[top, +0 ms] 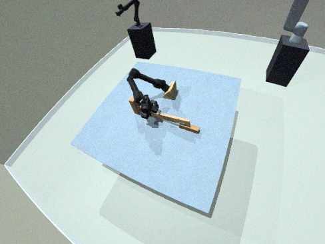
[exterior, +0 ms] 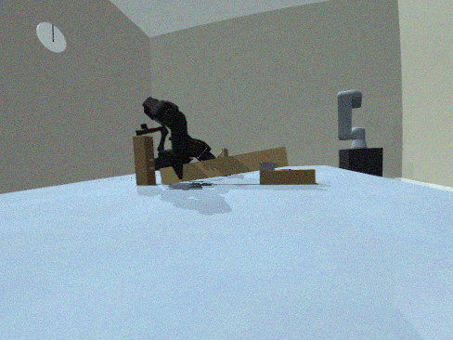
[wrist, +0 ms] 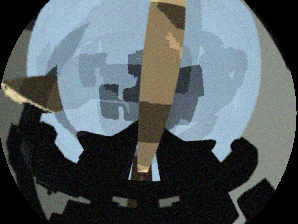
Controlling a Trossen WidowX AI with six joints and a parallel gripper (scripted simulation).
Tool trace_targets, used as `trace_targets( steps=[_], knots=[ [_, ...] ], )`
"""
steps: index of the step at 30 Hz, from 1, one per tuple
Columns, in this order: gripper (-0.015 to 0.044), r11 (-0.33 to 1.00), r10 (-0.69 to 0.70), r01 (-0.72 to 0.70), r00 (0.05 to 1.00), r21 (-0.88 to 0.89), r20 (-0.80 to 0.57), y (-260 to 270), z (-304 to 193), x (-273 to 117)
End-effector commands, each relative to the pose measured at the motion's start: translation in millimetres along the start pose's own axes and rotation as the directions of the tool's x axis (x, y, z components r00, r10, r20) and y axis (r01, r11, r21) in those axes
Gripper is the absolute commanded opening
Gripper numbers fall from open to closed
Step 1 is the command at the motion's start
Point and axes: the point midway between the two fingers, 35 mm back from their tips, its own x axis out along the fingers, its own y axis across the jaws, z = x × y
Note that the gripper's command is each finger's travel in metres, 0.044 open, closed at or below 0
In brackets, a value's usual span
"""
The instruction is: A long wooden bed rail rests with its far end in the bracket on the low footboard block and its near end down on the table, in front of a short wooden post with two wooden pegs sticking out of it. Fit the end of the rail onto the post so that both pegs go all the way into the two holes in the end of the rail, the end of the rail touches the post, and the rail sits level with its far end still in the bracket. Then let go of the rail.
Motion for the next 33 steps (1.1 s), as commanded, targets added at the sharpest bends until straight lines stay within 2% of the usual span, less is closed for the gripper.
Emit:
trace_targets(
  steps=[1,33],
  knots=[
    [0.0,1.0,-0.002,0.002,1.0,-0.003,-0.005,-0.1,-0.2,-0.2],
    [0.0,1.0,-0.002,0.002,1.0,-0.003,-0.004,-1.4,0.3,-16.2]
  ],
)
